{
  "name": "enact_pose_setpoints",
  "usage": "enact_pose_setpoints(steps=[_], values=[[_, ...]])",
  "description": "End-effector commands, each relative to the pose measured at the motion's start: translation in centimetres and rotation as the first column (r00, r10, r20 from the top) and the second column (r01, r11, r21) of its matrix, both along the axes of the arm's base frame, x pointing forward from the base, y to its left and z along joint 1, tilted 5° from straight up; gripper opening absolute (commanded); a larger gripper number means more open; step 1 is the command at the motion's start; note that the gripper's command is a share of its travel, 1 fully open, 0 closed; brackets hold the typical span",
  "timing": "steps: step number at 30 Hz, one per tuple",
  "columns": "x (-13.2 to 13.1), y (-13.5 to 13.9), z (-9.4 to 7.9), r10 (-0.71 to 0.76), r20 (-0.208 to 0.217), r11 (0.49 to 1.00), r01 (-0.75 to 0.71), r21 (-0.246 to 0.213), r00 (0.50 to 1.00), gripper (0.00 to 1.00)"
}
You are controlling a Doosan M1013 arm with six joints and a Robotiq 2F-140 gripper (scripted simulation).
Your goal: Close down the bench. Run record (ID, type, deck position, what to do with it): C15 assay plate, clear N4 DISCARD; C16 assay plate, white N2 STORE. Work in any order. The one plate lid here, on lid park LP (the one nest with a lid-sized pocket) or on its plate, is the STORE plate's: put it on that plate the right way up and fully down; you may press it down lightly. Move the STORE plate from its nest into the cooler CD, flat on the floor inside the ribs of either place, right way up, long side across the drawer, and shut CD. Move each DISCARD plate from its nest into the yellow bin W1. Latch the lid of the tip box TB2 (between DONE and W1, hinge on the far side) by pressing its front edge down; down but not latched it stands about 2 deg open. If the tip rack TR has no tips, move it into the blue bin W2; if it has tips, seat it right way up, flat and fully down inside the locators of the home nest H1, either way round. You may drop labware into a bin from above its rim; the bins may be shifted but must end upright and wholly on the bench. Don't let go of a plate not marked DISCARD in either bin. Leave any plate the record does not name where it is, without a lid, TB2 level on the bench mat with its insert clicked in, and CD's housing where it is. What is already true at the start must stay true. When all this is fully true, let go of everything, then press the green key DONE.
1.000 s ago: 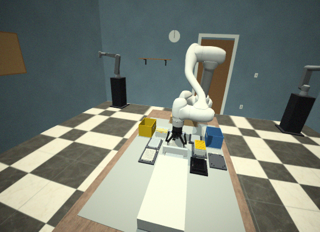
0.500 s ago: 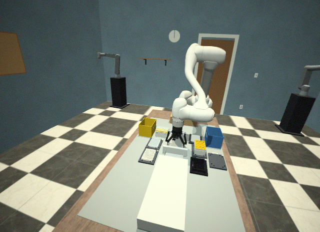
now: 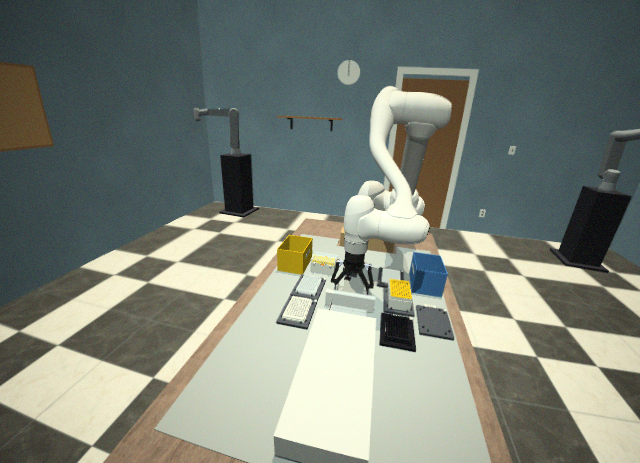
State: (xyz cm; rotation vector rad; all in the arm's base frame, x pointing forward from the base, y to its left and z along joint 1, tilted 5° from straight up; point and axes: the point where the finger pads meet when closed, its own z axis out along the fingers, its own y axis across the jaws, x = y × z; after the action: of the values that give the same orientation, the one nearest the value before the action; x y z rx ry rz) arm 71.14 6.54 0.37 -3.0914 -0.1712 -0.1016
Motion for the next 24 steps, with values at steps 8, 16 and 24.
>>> enact_pose_setpoints(steps=[8,16,24], values=[[0.00,0.00,0.01,0.000,0.000,1.000,0.000,0.000,1.000,0.00],[0.00,0.00,0.01,0.000,0.000,1.000,0.000,0.000,1.000,0.00],[-0.53,-0.05,-0.03,0.000,0.000,1.000,0.000,0.000,1.000,0.00]])
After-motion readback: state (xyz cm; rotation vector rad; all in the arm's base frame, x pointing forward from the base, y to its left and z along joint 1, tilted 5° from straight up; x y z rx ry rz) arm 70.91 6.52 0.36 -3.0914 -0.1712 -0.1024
